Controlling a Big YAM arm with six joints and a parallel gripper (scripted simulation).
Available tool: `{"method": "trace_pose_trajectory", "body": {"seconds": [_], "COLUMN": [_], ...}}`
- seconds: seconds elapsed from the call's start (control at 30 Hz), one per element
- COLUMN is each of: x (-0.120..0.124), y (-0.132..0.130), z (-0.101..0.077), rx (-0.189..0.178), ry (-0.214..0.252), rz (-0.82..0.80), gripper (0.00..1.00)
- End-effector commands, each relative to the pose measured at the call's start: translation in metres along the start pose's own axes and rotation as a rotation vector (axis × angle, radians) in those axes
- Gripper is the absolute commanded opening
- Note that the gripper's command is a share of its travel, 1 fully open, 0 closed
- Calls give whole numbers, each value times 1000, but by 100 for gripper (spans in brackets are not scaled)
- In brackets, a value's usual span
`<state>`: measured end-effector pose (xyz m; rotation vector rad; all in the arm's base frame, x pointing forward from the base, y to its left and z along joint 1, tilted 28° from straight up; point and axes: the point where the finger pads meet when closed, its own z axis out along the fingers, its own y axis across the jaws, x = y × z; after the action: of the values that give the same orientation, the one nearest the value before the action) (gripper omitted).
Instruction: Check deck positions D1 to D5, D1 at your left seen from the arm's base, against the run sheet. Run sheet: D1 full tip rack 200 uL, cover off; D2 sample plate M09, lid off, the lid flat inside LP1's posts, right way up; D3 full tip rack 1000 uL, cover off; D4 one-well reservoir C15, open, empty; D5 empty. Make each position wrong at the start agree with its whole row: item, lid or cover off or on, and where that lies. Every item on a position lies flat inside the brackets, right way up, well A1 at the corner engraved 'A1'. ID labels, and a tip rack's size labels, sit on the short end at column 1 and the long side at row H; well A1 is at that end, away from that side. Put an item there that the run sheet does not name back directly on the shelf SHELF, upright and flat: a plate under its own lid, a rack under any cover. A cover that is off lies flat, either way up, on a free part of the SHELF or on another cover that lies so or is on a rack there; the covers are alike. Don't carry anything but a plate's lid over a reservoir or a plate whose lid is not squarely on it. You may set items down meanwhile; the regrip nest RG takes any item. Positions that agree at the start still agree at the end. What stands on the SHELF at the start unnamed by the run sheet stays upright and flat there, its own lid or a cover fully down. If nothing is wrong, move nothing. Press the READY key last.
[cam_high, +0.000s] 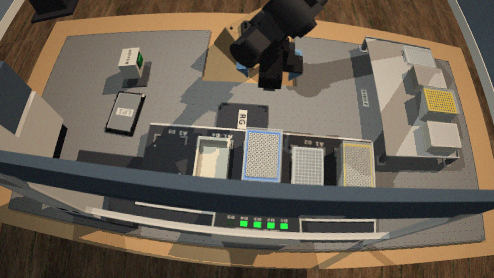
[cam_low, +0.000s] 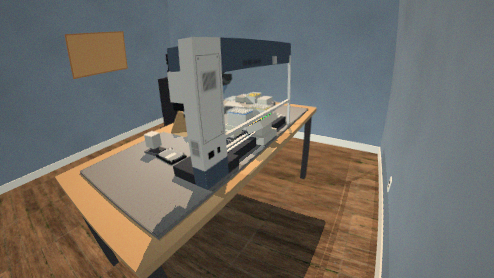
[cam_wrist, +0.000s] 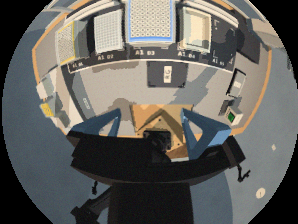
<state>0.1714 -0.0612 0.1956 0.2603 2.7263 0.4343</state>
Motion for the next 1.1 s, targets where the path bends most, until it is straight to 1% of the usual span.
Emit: {"method": "trace_pose_trajectory", "body": {"seconds": [0.0, 0.07, 0.2, 0.27, 0.57, 0.6, 0.63, 1.07], "x": [-23, -23, -22, -22, -21, -21, -22, -21], "y": [12, 23, 45, 45, 92, 92, 90, 90], "z": [-24, -24, -25, -25, -27, -27, -23, -21], "rx": [47, 44, 35, 35, 10, 10, 10, 9], "ry": [-74, -76, -83, -83, -94, -94, -74, -69], "rz": [-80, -109, -108, -108, -102, -102, -95, -93], "gripper": [100, 100, 100, 100, 100, 100, 100, 100]}}
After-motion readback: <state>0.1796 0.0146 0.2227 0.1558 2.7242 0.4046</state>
